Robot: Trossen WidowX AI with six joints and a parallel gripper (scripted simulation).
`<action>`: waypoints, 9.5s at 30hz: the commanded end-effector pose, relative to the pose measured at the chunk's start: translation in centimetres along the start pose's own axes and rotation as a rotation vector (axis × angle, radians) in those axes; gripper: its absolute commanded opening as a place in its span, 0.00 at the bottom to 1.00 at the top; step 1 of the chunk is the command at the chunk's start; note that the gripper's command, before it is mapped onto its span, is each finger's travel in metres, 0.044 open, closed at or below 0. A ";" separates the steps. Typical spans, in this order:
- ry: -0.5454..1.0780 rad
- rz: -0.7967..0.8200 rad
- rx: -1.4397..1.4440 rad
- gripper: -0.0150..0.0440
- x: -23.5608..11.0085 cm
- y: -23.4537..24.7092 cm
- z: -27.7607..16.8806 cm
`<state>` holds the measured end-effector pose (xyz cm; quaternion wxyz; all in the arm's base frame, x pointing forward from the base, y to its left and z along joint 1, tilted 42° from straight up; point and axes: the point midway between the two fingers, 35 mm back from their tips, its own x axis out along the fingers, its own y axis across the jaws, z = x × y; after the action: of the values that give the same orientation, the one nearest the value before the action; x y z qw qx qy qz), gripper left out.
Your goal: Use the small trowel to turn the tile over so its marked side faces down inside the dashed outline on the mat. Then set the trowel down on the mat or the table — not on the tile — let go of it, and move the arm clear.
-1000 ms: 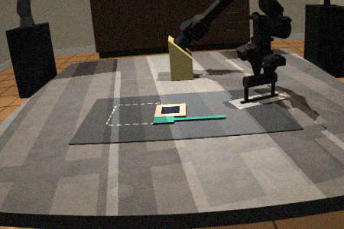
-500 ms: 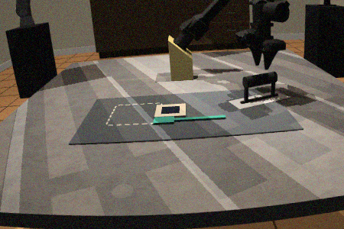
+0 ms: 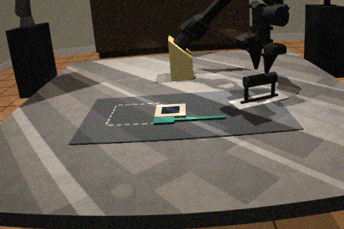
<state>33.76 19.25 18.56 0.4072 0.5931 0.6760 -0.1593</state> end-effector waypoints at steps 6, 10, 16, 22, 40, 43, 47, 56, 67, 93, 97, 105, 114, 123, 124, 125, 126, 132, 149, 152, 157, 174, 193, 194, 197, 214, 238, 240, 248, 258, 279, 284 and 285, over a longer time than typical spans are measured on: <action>0.001 -0.009 0.005 0.71 1.7 -0.2 0.0; 0.002 -0.009 0.005 0.71 2.3 -0.2 0.0; 0.003 -0.008 0.005 0.71 3.3 -0.3 0.0; 0.003 -0.008 0.006 0.62 3.6 -0.3 0.0; 0.003 -0.008 0.006 0.47 3.6 -0.3 0.0; 0.003 -0.008 0.006 0.47 3.6 -0.3 0.0; 0.003 -0.008 0.006 0.47 3.6 -0.3 0.0; 0.002 -0.009 0.221 0.47 3.6 -0.3 0.0; 0.001 -0.009 0.539 0.47 3.6 -0.3 0.0; 0.000 -0.009 0.726 0.71 3.6 -0.3 0.0; 0.000 -0.009 0.726 0.71 3.6 -0.3 0.0; 0.000 -0.009 0.726 0.71 2.7 -0.3 0.0; 0.000 -0.009 0.726 0.71 -0.8 -0.6 -0.1; -0.024 0.022 0.645 0.76 -1.7 -0.5 0.1; -0.032 0.027 0.612 0.76 -1.7 -0.5 0.2; -0.041 0.033 0.579 0.76 -1.6 -0.6 0.2; -0.050 0.038 0.546 0.76 -1.5 -0.6 0.2; -0.104 0.065 0.348 0.76 -1.1 -0.8 0.4; -0.255 0.101 -0.205 0.76 0.1 -1.5 -0.2; -0.284 0.099 -0.304 0.76 0.3 -1.7 -0.3; -0.331 0.093 -0.468 0.76 0.6 -2.1 -0.4; -0.462 0.101 -1.020 0.76 1.6 -2.4 -2.5; -0.671 0.009 -1.553 0.76 2.4 -3.3 -2.5; -0.685 -0.001 -1.583 0.76 2.4 -3.4 -2.5; -0.728 -0.031 -1.672 0.76 2.4 -3.6 -2.4; -0.975 -0.271 -2.140 0.76 2.4 -4.9 -1.6; -1.026 -0.351 -2.235 0.76 3.9 -3.7 -0.4; -1.027 -0.353 -2.237 0.76 4.1 -3.6 -0.3; -1.028 -0.361 -2.242 0.76 5.0 -2.8 0.3; -1.029 -0.372 -2.249 0.76 6.0 -1.9 1.2; -1.030 -0.376 -2.251 0.38 6.4 -1.6 1.5; -1.030 -0.376 -2.251 0.33 6.4 -1.6 1.5; -1.030 -0.376 -2.251 0.31 6.4 -1.6 1.5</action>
<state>32.97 22.04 12.41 0.8752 -0.3206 0.2745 0.2364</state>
